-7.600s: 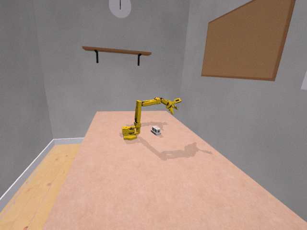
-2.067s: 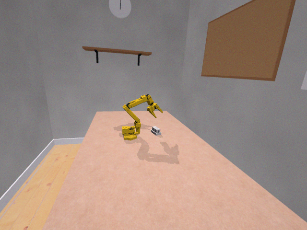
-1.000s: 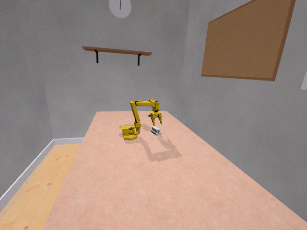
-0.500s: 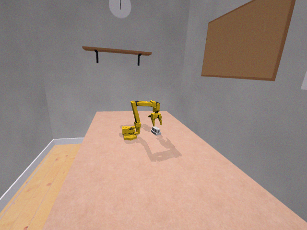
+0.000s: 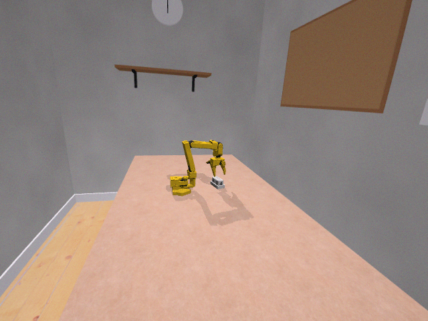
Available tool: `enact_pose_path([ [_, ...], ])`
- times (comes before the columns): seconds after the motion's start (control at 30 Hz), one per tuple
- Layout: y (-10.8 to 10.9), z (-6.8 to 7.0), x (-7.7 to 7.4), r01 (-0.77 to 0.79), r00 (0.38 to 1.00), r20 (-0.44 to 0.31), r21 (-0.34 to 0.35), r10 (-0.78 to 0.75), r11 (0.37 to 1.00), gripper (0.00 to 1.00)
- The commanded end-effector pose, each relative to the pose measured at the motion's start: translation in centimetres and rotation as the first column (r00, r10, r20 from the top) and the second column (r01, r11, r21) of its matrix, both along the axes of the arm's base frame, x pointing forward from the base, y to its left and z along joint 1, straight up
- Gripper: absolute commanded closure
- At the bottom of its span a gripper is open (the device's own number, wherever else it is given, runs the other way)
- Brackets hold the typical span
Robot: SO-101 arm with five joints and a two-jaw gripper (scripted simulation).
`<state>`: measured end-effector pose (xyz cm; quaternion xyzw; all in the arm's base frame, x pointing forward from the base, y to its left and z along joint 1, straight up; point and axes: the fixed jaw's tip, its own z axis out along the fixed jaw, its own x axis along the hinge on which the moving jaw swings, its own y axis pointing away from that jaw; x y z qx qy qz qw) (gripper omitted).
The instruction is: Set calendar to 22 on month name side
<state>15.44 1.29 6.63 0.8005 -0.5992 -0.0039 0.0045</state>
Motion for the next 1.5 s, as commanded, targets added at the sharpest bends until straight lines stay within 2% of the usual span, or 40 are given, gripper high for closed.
enact_pose_path([
  [0.0,-0.1,0.1,0.3,-0.004,1.000,0.020,0.003,0.004,1.000,0.65],
  [0.3,-0.1,-0.6,0.3,-0.004,1.000,0.020,0.003,0.004,1.000,0.65],
  [0.8,-0.1,-2.9,0.4,-0.004,1.000,0.020,0.003,0.004,1.000,0.65],
  [1.13,-0.1,-3.6,0.3,-0.004,1.000,0.020,0.003,0.004,1.000,0.65],
  [1.47,-0.1,-3.7,0.3,-0.004,1.000,0.020,0.003,0.004,1.000,0.65],
])
